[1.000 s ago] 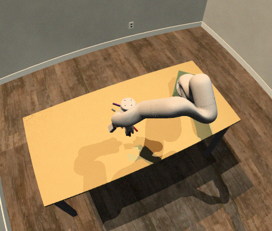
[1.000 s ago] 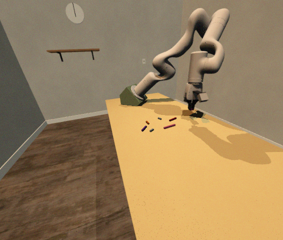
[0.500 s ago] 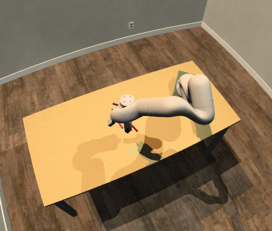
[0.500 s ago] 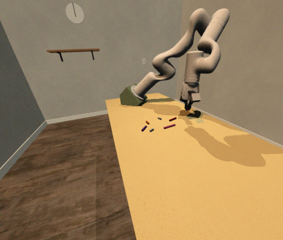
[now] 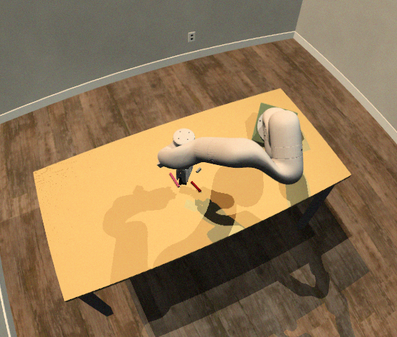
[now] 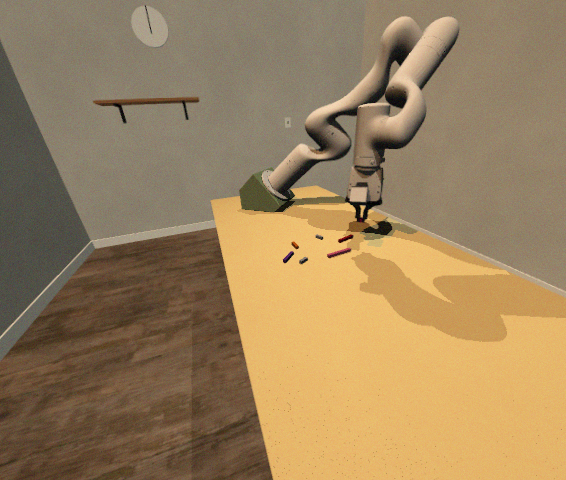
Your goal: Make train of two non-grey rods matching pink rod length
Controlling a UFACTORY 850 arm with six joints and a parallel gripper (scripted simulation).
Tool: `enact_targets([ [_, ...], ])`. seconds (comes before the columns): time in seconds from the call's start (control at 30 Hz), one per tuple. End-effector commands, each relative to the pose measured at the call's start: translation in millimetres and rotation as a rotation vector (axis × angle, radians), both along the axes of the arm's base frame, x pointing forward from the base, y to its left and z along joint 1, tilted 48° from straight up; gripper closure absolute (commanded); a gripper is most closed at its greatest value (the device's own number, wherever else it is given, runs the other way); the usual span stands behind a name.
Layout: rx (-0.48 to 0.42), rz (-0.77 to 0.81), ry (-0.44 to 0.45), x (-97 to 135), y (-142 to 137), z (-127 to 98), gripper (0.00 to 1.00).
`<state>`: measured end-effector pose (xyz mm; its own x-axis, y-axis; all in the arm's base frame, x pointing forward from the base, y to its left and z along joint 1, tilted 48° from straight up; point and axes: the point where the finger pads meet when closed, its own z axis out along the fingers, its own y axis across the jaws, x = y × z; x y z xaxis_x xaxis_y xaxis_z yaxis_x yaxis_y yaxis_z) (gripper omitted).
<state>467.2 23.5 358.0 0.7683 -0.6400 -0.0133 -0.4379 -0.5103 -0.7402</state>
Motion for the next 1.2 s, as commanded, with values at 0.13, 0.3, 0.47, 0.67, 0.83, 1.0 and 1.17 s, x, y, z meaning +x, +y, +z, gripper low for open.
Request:
enact_targets([
  [0.13,0.113,-0.164,0.147,-1.7,-21.6,-19.1,0.96],
  [0.3,0.183,-0.265,0.231,-3.9,-34.1,-30.7,0.96],
  [0.47,0.249,-0.356,0.307,-6.5,-45.3,-41.0,0.96],
  [0.67,0.329,-0.465,0.397,-10.2,-58.4,-53.2,0.96],
  [0.83,0.35,-0.494,0.42,-11.3,-61.7,-56.4,0.96],
  [1.0,0.35,-0.494,0.421,-11.3,-61.8,-56.4,0.96],
  [1.17,0.35,-0.494,0.421,-11.3,-61.8,-56.4,0.96],
])
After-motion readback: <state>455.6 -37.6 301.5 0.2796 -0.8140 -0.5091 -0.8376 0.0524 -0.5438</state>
